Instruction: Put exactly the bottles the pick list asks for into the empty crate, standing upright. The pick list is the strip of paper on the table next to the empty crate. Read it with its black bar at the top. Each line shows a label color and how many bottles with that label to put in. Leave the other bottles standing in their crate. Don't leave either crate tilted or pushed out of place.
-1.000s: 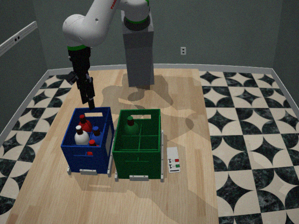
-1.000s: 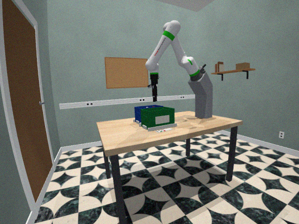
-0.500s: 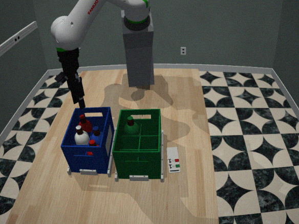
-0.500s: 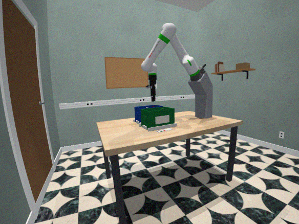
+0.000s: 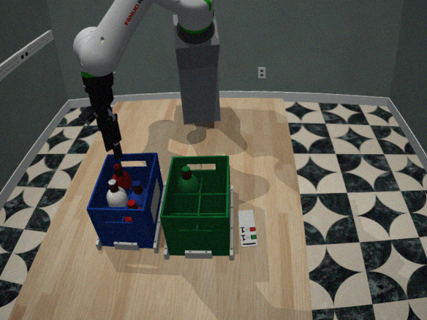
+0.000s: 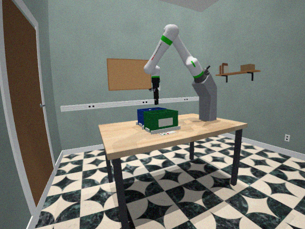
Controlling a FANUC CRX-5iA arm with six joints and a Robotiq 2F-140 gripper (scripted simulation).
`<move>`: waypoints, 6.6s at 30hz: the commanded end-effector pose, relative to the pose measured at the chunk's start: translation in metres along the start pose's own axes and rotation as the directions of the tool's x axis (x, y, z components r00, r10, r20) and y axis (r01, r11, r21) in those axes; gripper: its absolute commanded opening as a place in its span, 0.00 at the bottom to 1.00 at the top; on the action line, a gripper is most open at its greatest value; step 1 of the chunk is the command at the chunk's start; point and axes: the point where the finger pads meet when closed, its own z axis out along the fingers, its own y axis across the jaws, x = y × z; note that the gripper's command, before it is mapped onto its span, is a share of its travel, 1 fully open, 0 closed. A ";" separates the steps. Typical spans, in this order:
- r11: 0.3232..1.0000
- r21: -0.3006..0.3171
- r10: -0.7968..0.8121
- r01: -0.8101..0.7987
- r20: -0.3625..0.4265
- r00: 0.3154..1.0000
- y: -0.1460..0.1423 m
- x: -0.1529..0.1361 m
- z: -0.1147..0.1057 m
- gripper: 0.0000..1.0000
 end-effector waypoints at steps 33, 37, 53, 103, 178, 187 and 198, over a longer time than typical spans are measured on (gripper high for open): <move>1.000 0.000 0.000 0.000 -0.001 1.000 0.000 0.001 0.040 0.44; 1.000 0.000 0.000 0.000 -0.001 1.000 0.000 0.001 0.045 0.44; 1.000 0.000 0.000 0.000 -0.001 1.000 0.000 0.001 0.064 0.44; 1.000 0.000 0.000 0.000 -0.001 1.000 0.000 0.001 0.071 0.10; 1.000 0.000 0.000 0.000 -0.001 1.000 0.000 0.000 -0.024 0.10; 1.000 0.000 0.000 0.000 -0.001 1.000 0.000 0.000 -0.036 0.10; 1.000 0.000 0.000 0.000 -0.001 1.000 0.000 0.000 -0.054 0.10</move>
